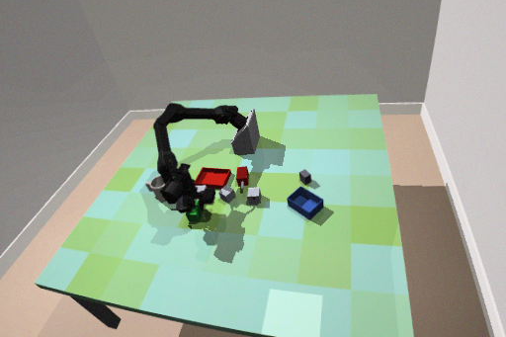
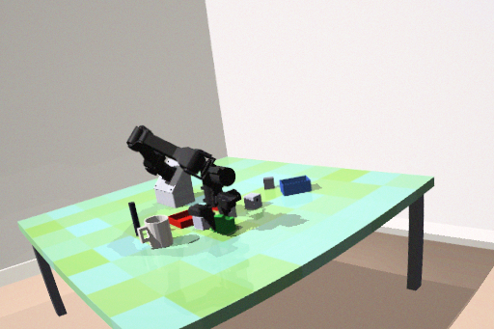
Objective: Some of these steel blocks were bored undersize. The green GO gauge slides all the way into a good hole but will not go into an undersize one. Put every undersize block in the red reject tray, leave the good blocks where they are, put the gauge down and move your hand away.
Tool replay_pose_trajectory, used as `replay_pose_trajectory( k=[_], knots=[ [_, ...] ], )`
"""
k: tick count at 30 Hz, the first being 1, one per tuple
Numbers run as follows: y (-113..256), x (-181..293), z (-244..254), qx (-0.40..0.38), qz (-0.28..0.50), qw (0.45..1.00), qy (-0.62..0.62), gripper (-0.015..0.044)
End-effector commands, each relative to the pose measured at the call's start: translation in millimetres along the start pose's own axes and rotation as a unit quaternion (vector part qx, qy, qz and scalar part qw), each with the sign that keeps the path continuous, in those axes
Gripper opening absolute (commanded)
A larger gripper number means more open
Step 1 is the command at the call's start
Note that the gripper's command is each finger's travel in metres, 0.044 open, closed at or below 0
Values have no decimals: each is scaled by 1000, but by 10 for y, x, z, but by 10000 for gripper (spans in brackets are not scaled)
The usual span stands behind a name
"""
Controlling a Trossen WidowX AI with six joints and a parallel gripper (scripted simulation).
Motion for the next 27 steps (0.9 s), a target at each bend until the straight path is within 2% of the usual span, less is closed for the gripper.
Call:
replay_pose_trajectory(
  k=[1,27],
  knots=[
    [3,-9,-2,1,-1,1000,0,0],
    [32,-121,-50,2,-5,1000,1,0]
  ],
)
Point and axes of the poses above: the point midway between the two fingers, 35 mm back from their tips, its own y axis back along the fingers, its own z axis across the jaws, x = y × z, the point moved 4 cm from there along y, back along the fingers, and after that the axes turned 13 degrees about y, right-handed, at the moved point
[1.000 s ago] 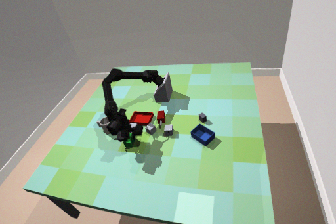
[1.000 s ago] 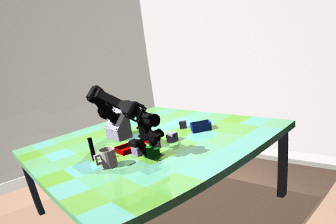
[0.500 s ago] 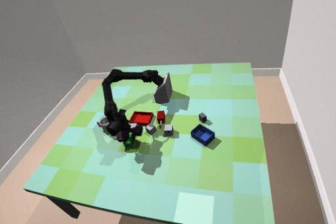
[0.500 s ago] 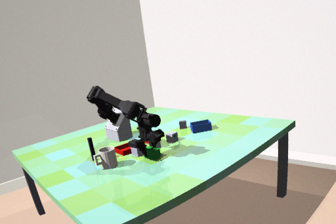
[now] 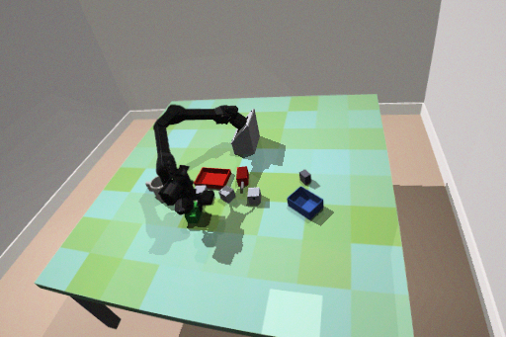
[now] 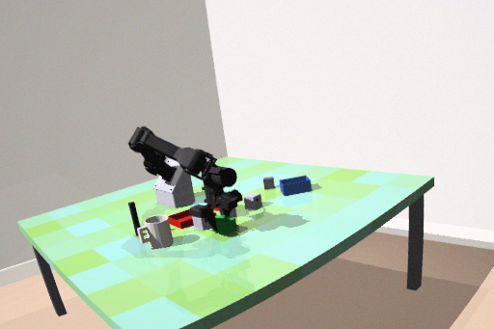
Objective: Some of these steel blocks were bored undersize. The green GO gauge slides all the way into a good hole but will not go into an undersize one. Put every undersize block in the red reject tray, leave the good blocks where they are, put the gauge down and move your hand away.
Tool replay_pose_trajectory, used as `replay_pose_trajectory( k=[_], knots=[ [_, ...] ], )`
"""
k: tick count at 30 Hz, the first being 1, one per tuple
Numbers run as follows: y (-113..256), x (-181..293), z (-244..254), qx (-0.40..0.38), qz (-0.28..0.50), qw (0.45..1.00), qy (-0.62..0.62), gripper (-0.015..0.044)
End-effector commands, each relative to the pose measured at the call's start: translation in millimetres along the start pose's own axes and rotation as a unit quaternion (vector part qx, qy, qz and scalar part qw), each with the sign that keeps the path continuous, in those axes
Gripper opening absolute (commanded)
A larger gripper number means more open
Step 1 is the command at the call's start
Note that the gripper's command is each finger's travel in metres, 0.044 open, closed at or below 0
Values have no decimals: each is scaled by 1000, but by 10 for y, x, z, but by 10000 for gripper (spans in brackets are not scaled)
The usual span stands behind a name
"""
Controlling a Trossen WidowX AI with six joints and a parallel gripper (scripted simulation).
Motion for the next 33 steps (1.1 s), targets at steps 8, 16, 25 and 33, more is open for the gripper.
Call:
replay_pose_trajectory(
  k=[8,16,25,33],
  knots=[
    [30,-77,1,1,-5,1000,1,0],
    [33,-112,-4,1,-5,1000,1,0],
    [350,-62,-1,-2,4,1000,3,0],
    [268,-55,25,-4,10,1000,5,0]
  ],
)
Point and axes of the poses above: the point midway between the two fingers, 35 mm back from their tips, its own y axis back along the fingers, its own z axis across the jaws, x = y × z, the point moved 4 cm from there along y, back along the fingers, and after that the axes turned 13 degrees about y, right-handed, at the moved point
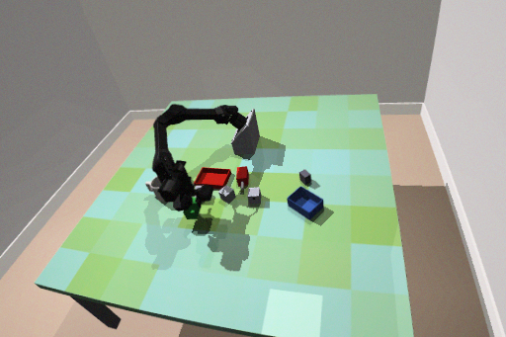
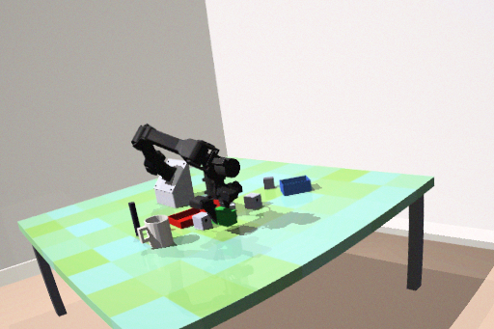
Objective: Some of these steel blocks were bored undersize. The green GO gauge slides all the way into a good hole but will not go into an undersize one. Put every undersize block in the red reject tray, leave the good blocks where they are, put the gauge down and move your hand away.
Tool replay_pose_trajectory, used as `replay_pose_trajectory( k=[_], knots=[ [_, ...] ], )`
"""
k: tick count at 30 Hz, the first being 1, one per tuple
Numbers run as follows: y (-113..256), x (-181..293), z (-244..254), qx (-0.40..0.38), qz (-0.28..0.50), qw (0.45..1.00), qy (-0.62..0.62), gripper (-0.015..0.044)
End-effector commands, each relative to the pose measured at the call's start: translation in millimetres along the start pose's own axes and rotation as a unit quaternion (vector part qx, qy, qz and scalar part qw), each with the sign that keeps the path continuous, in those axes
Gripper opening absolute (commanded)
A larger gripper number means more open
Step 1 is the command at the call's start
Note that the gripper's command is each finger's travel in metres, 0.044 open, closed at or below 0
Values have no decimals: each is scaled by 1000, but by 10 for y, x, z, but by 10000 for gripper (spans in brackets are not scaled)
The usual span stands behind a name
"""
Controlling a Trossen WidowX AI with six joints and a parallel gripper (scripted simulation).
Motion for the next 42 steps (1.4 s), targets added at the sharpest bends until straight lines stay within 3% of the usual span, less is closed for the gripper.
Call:
replay_pose_trajectory(
  k=[1,12,42],
  knots=[
    [-52,-11,-7,4,-5,1000,-6,0],
    [-235,-42,-28,6,-7,1000,-8,0],
    [-261,29,-16,9,-18,1000,-8,0]
  ],
)
Point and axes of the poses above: the point midway between the two fingers, 35 mm back from their tips, its own y axis back along the fingers, its own z axis across the jaws, x = y × z, the point moved 4 cm from there along y, back along the fingers, and after that the axes turned 13 degrees about y, right-handed, at the moved point
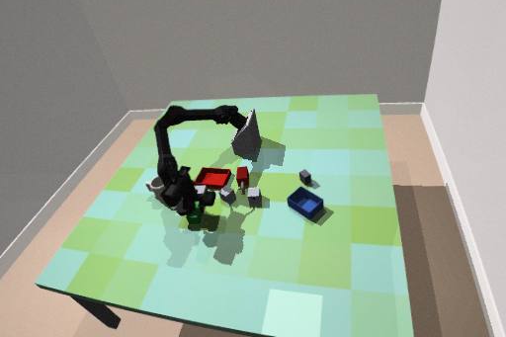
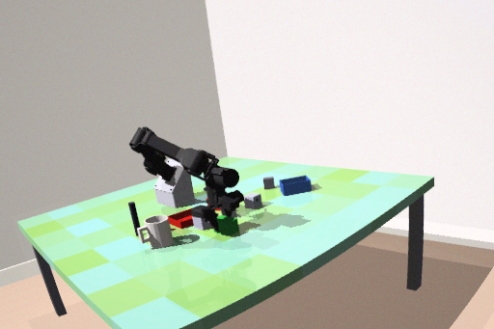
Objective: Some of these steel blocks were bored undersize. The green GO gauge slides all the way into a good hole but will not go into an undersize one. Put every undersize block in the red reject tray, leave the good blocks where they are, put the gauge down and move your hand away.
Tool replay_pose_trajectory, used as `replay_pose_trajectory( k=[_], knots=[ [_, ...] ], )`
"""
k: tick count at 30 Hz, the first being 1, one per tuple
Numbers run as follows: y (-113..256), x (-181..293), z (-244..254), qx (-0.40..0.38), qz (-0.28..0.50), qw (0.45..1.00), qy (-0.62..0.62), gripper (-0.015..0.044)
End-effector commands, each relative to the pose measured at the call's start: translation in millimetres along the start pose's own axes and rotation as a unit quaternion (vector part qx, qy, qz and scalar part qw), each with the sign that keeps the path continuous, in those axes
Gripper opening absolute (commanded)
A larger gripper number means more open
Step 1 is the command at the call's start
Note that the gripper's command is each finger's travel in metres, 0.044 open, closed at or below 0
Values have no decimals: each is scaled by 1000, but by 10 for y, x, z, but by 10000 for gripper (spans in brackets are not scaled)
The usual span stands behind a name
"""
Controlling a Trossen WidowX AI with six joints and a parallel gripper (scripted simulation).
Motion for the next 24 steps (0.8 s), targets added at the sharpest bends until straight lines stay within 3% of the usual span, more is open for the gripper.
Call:
replay_pose_trajectory(
  k=[1,24],
  knots=[
    [50,19,-29,2,-7,1000,-2,0],
    [81,56,-49,2,-7,1000,-2,0]
  ],
)
Point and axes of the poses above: the point midway between the two fingers, 35 mm back from their tips, its own y axis back along the fingers, its own z axis across the jaws, x = y × z, the point moved 4 cm from there along y, back along the fingers, and after that the axes turned 13 degrees about y, right-handed, at the moved point
